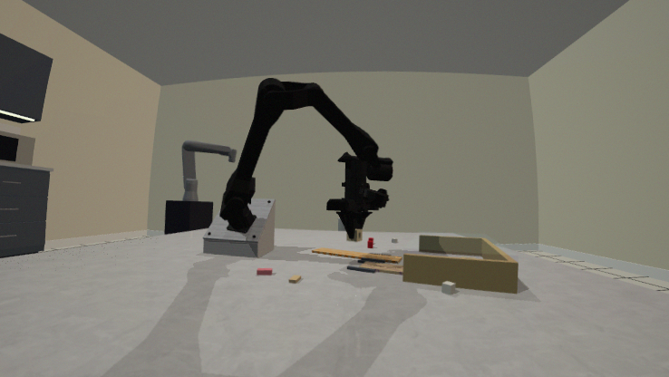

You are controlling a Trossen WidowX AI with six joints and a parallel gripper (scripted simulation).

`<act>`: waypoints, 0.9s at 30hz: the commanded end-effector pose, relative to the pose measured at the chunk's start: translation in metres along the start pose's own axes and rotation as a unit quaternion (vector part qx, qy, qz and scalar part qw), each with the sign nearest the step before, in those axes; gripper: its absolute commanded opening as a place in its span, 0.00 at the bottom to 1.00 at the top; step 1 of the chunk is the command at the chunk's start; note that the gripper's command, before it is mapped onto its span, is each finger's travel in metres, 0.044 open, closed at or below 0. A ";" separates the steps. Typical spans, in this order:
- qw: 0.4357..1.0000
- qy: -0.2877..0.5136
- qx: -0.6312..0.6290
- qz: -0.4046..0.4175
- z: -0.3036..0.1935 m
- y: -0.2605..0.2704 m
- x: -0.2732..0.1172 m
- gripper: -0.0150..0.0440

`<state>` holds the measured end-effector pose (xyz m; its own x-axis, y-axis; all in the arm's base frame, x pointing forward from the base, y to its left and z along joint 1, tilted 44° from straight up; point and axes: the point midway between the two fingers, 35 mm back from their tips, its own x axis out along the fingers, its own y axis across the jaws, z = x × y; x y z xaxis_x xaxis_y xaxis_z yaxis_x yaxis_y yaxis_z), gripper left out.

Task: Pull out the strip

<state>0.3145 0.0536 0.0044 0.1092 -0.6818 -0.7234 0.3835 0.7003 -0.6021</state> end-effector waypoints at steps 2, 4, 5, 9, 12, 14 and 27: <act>1.000 0.001 0.003 0.001 -0.013 -0.007 0.001 0.25; 1.000 0.001 0.003 0.001 -0.014 -0.008 0.000 0.25; 1.000 0.001 0.003 0.001 -0.014 -0.008 -0.003 0.25; 1.000 0.002 0.002 0.001 -0.013 -0.007 -0.026 0.25; 1.000 0.002 0.002 0.001 -0.014 -0.008 -0.035 0.25; 1.000 0.002 0.002 0.001 -0.014 -0.008 -0.035 0.25; 1.000 0.002 0.002 0.001 -0.014 -0.008 -0.035 0.25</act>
<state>0.2956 0.0748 0.0295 0.1088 -0.6807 -0.7244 0.3832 0.7011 -0.6013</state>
